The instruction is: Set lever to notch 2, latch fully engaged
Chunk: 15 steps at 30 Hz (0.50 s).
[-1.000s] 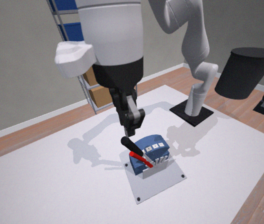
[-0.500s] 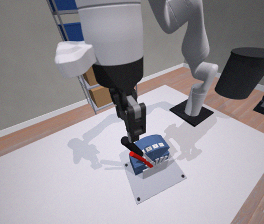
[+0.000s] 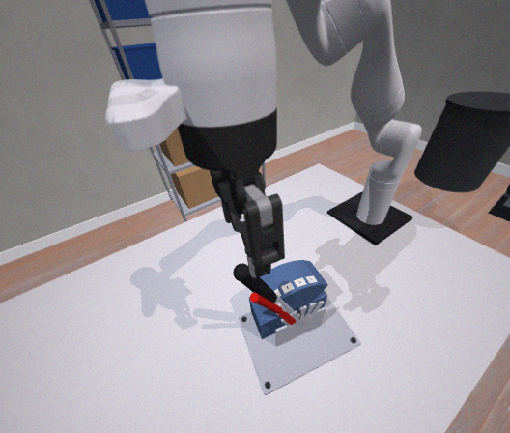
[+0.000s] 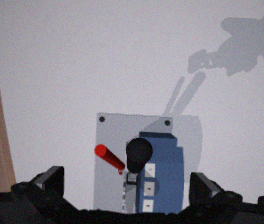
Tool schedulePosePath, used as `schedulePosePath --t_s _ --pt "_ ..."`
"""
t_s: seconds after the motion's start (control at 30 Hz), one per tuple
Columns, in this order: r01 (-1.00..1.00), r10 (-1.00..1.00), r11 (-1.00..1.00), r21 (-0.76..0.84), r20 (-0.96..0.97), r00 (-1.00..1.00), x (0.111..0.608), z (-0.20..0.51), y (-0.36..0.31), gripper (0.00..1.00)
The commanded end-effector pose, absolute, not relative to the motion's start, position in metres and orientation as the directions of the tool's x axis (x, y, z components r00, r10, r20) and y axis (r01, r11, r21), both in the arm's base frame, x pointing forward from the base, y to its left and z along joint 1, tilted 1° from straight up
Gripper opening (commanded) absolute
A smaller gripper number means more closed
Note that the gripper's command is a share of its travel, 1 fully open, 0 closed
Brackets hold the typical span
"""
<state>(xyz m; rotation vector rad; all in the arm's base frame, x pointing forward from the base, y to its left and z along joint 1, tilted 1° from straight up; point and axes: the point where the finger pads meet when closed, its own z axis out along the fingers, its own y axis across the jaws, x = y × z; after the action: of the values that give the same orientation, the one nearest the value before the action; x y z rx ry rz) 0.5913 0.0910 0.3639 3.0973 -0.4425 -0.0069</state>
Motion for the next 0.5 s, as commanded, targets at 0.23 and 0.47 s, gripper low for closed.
schedulePosePath --t_s 0.23,0.47 --pt "-0.274 -0.274 -0.962 0.019 0.0 0.962 0.5917 0.3618 0.0889 0.98" --pt "-0.288 -0.288 -0.958 0.019 0.0 0.958 0.5919 0.3579 0.0877 0.98"
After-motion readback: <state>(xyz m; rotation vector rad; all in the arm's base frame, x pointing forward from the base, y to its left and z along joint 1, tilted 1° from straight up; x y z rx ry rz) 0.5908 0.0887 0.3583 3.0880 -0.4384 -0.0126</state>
